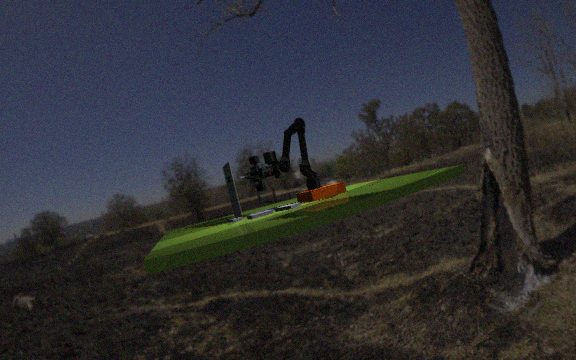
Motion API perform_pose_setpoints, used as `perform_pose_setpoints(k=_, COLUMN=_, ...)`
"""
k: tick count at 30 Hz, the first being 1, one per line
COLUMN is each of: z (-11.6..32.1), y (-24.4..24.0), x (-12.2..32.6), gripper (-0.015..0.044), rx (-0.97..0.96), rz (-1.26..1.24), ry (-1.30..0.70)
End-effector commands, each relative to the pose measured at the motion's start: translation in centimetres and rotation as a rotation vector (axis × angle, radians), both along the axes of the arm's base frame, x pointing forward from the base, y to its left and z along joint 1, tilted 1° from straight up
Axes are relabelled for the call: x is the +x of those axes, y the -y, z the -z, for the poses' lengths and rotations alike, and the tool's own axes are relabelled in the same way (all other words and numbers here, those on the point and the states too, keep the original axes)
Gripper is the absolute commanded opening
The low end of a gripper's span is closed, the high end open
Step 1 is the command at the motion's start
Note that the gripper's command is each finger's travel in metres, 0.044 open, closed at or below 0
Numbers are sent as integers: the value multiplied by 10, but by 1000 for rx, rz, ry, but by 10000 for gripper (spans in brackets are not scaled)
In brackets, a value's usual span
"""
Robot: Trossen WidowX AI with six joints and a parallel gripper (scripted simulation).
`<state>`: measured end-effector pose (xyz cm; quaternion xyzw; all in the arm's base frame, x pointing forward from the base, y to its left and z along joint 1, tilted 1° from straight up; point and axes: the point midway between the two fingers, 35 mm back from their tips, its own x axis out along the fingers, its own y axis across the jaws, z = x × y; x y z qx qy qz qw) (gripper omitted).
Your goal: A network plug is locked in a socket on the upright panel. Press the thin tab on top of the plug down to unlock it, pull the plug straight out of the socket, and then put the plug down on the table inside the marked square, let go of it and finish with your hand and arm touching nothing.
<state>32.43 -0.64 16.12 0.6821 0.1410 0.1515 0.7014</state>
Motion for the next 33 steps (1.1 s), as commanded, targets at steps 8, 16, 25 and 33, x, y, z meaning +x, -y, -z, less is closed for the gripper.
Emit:
perform_pose_setpoints(k=8, z=-20, y=-2, x=-3, gripper=0, rx=-2, rz=1, ry=9)
perform_pose_setpoints(k=16, z=-33, y=-4, x=-8, gripper=0, rx=0, rz=0, ry=8)
perform_pose_setpoints(k=25, z=-47, y=-7, x=-16, gripper=0, rx=2, rz=-1, ry=6)
perform_pose_setpoints(k=33, z=-59, y=-11, x=-24, gripper=0, rx=3, rz=-2, ry=4)
